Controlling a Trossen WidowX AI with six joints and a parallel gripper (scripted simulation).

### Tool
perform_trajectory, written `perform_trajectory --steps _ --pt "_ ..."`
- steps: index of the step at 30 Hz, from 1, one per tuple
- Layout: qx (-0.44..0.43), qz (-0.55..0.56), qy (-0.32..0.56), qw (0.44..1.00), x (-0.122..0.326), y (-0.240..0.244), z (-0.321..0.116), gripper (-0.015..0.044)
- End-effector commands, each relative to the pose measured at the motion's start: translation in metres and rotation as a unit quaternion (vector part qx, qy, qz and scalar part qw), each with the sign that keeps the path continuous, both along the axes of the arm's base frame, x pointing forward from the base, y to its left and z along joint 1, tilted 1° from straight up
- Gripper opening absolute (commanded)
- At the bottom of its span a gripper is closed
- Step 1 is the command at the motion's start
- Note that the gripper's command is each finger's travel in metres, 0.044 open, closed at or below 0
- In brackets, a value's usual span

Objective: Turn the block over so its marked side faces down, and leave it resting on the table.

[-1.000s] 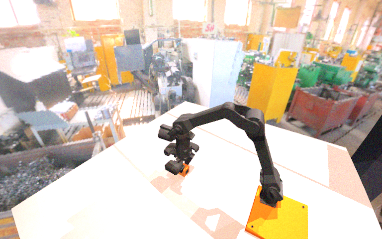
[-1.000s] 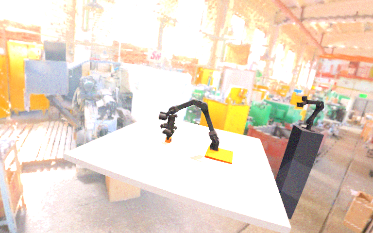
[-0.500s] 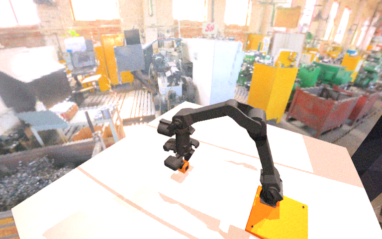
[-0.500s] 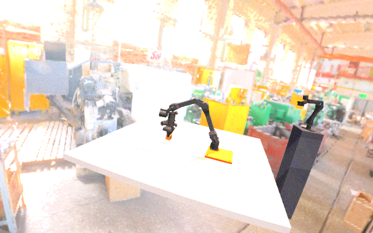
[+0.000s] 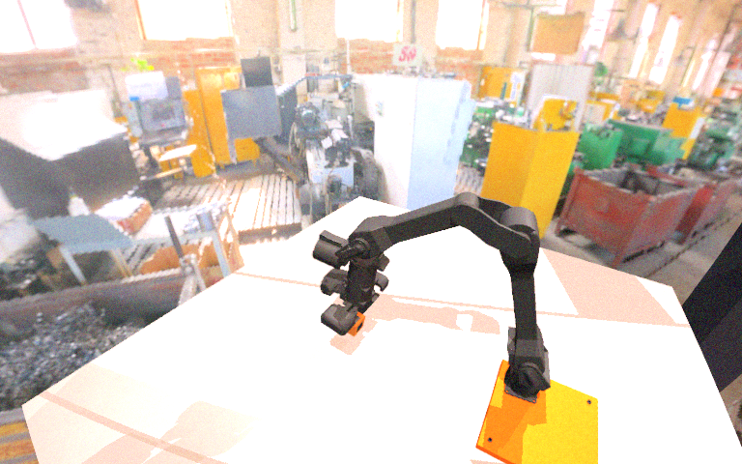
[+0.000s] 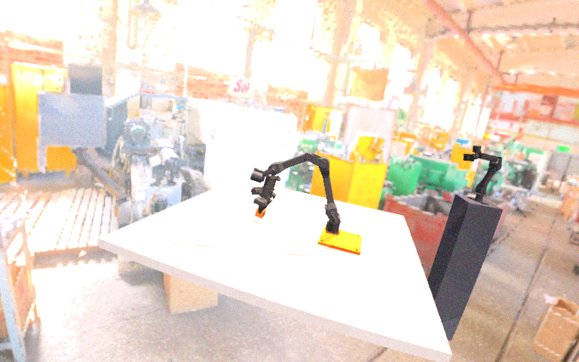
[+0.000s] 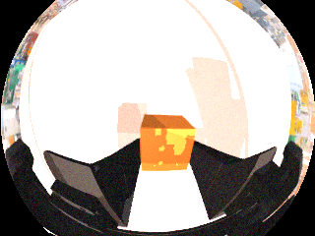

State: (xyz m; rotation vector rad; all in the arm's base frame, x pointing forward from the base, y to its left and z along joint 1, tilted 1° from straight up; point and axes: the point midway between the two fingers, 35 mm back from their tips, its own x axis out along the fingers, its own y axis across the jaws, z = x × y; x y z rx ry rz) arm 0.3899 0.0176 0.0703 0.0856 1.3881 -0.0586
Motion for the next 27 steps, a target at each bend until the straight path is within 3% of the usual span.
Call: perform_trajectory --steps 1,21,27 --pt "-0.005 -0.003 -0.033 0.999 0.0006 -0.0003 0.0004 0.0000" --pt "-0.016 -0.009 -0.174 0.985 -0.0065 -0.0001 -0.0010 0.0000" --pt "-0.016 -0.010 -0.180 0.983 -0.0067 -0.0001 -0.0013 0.0000"
